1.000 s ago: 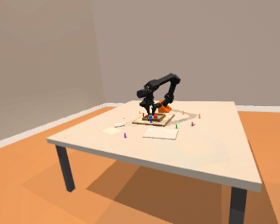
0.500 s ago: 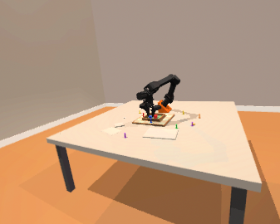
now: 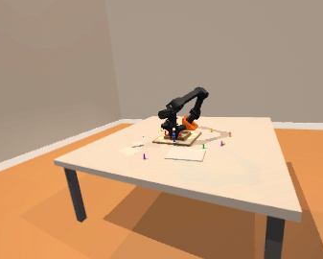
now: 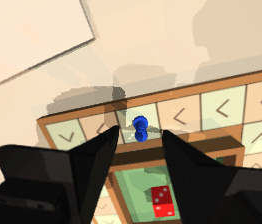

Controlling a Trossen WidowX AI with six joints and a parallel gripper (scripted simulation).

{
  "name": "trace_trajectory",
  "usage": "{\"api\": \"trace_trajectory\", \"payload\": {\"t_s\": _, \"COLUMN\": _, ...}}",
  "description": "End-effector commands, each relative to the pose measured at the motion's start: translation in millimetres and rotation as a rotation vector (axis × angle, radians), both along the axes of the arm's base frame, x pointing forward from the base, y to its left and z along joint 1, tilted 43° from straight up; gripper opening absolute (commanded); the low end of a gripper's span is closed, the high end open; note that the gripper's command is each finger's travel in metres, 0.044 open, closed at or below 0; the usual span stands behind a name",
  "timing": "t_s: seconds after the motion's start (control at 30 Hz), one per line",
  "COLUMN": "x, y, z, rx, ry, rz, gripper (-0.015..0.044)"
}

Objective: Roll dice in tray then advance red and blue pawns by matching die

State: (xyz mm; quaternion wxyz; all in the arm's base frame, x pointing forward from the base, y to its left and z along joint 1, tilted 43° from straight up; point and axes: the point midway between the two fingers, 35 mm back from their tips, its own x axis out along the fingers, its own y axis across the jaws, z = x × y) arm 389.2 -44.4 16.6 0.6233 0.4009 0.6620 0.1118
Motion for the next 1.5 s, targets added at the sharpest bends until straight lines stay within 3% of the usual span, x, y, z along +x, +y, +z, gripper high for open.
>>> {"api": "trace_trajectory", "payload": {"t_s": 0.0, "x": -1, "y": 5, "z": -6, "rx": 0.007, "ry": 0.006, "rz": -0.004, "gripper": 0.02}}
{"api": "trace_trajectory", "payload": {"t_s": 0.23, "x": 0, "y": 12, "z": -12, "rx": 0.008, "ry": 0.006, "rz": -0.004, "gripper": 0.02}}
{"api": "trace_trajectory", "payload": {"t_s": 0.43, "x": 0, "y": 12, "z": -12, "rx": 0.008, "ry": 0.006, "rz": -0.004, "gripper": 0.0043}}
{"api": "trace_trajectory", "payload": {"t_s": 0.63, "x": 0, "y": 12, "z": -12, "rx": 0.008, "ry": 0.006, "rz": -0.004, "gripper": 0.0003}}
{"api": "trace_trajectory", "payload": {"t_s": 1.47, "x": -14, "y": -68, "z": 76, "rx": 0.002, "ry": 0.009, "rz": -0.004, "gripper": 0.0}}
